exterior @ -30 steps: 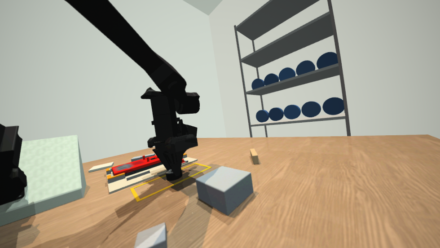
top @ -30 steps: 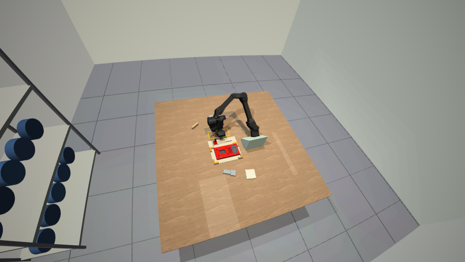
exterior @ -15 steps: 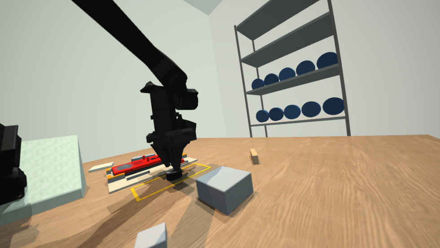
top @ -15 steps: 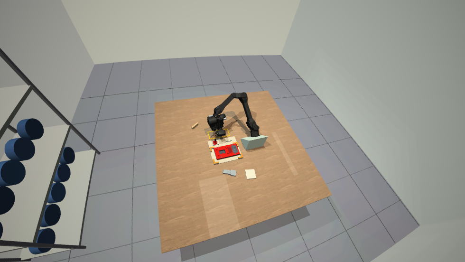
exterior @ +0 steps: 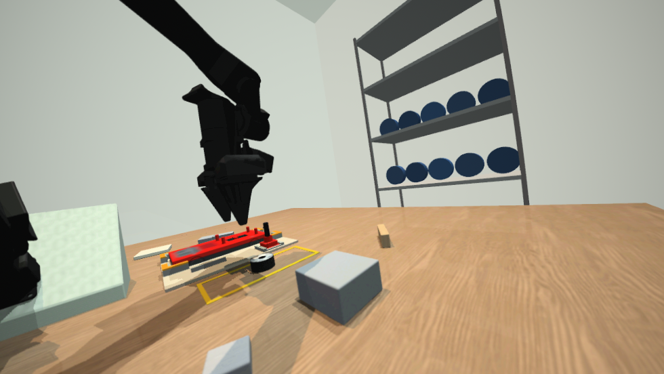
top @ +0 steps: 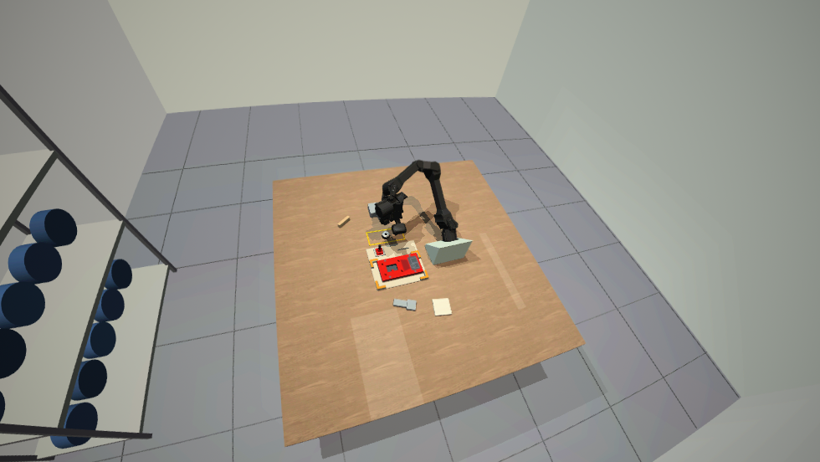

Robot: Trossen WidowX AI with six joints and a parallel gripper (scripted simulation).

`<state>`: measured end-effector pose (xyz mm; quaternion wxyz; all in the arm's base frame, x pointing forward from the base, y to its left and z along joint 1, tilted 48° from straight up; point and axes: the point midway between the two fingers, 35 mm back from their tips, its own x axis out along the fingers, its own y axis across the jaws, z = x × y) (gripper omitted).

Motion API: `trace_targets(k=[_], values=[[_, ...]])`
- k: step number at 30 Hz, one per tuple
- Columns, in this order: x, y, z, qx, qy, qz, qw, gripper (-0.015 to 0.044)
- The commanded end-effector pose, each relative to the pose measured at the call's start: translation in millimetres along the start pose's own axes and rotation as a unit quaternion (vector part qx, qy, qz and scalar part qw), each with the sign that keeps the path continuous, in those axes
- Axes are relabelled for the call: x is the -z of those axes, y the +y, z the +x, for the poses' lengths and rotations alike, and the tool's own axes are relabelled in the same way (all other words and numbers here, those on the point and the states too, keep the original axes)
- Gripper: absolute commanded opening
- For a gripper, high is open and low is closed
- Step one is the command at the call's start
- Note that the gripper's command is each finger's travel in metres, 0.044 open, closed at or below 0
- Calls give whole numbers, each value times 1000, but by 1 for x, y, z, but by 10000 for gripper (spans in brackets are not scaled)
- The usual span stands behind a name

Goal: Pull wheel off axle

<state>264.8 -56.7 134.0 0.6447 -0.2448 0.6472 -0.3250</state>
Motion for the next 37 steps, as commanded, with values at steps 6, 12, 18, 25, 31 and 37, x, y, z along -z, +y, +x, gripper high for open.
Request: trace_targets(k=[6, 12, 18, 25, 31, 37], values=[[52, 17, -30, 5, 4, -2, 1000, 440], [52, 17, -30, 5, 4, -2, 1000, 440], [52, 17, -30, 5, 4, -2, 1000, 440], [52, 17, -30, 5, 4, -2, 1000, 440], [52, 17, -30, 5, 4, -2, 1000, 440], [52, 17, -30, 5, 4, -2, 1000, 440]])
